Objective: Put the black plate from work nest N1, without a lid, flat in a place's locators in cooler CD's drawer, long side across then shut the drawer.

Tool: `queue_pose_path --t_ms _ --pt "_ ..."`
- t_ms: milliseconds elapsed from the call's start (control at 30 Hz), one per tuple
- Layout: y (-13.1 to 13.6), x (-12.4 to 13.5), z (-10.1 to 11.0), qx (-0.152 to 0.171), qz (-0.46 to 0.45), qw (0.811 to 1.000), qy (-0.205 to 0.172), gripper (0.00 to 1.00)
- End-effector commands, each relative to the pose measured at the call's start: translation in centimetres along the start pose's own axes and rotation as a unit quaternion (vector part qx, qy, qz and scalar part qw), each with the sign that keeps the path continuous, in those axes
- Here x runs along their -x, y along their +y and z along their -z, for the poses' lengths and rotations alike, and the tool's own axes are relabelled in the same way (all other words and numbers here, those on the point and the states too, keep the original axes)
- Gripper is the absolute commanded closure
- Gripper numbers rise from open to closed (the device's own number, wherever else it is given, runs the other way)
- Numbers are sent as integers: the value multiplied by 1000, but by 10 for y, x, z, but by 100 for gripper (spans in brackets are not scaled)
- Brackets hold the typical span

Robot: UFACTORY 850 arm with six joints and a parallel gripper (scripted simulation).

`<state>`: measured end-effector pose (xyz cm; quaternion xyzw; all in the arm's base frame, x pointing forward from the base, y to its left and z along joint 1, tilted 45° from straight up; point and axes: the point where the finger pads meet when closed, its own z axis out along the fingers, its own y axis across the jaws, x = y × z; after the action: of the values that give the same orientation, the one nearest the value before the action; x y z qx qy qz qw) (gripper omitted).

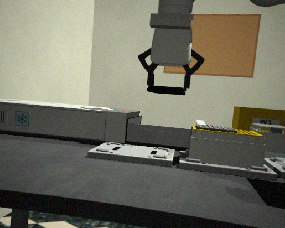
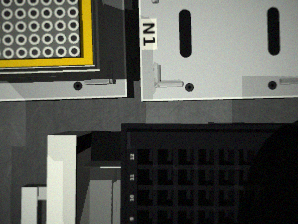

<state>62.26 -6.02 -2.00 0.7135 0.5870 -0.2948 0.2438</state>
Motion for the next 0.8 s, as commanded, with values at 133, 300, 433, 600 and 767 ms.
queue_pose_path --t_ms 133,300,433,600,767 --pt "-5 19 1 1 0 1000 0 100" --pt "-9 32 1 1 0 1000 0 100" --pt "-10 37 1 1 0 1000 0 100" --pt "-13 46 1 1 0 1000 0 100" --pt "-13 46 1 1 0 1000 0 100"
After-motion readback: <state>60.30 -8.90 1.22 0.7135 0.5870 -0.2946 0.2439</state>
